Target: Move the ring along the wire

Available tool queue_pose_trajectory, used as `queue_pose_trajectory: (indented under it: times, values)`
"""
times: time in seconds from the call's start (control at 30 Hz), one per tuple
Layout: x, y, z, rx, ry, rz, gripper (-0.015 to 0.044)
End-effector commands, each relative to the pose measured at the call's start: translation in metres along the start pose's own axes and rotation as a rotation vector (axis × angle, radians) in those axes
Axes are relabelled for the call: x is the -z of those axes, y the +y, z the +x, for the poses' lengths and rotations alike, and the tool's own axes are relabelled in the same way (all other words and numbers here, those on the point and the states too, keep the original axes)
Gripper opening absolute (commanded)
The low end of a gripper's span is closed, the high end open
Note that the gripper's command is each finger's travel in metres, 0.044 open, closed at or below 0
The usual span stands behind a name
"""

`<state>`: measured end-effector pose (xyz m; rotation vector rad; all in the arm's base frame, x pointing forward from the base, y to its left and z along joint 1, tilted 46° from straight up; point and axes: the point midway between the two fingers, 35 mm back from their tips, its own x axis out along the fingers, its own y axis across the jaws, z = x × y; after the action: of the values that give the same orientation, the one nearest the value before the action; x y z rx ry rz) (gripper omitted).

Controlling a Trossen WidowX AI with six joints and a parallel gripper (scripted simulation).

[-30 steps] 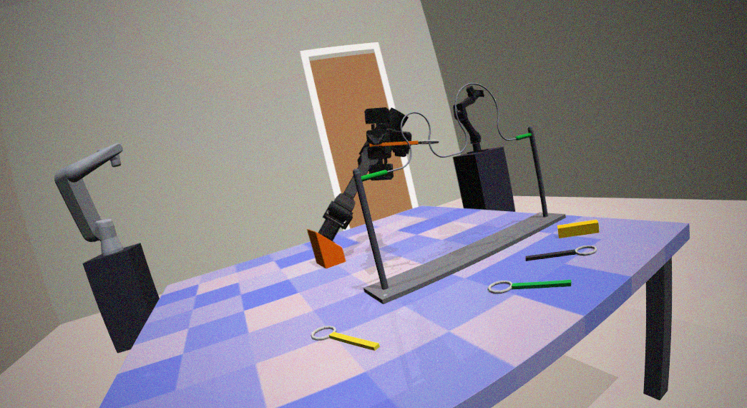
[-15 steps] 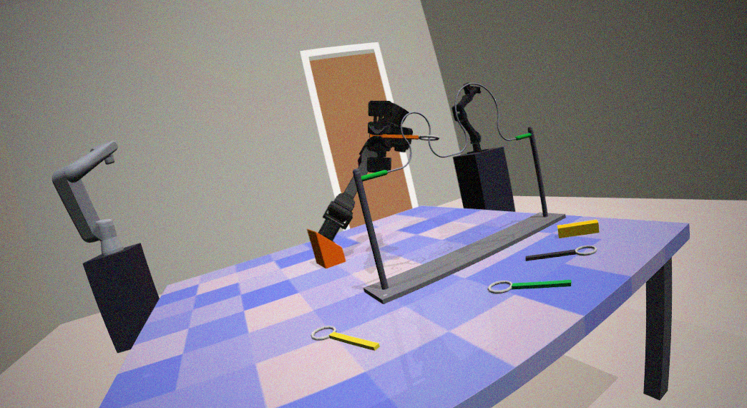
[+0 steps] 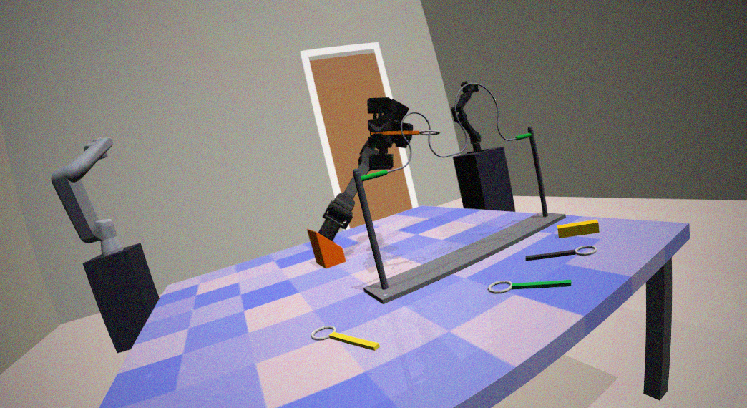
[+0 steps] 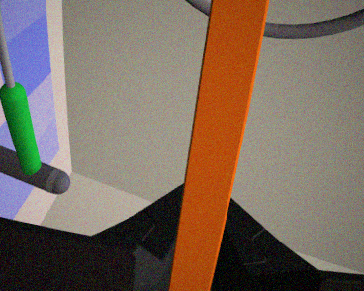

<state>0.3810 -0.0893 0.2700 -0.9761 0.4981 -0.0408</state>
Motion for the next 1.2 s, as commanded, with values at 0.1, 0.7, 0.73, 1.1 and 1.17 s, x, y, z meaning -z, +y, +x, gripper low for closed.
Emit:
queue_pose_trajectory:
  times: [0.1,0.7,0.73,1.1,1.17]
  values:
    - [-0.002,0.003,0.000,-0.049,-0.016,0.099,-0.0150]
    - [-0.010,0.029,-0.001,-0.246,-0.060,0.447,-0.0150]
    - [-0.010,0.030,-0.001,-0.258,-0.063,0.468,-0.0150]
    - [-0.021,0.046,-0.005,-0.391,-0.093,0.703,-0.0150]
    - [-0.023,0.049,-0.006,-0.415,-0.099,0.745,-0.0150]
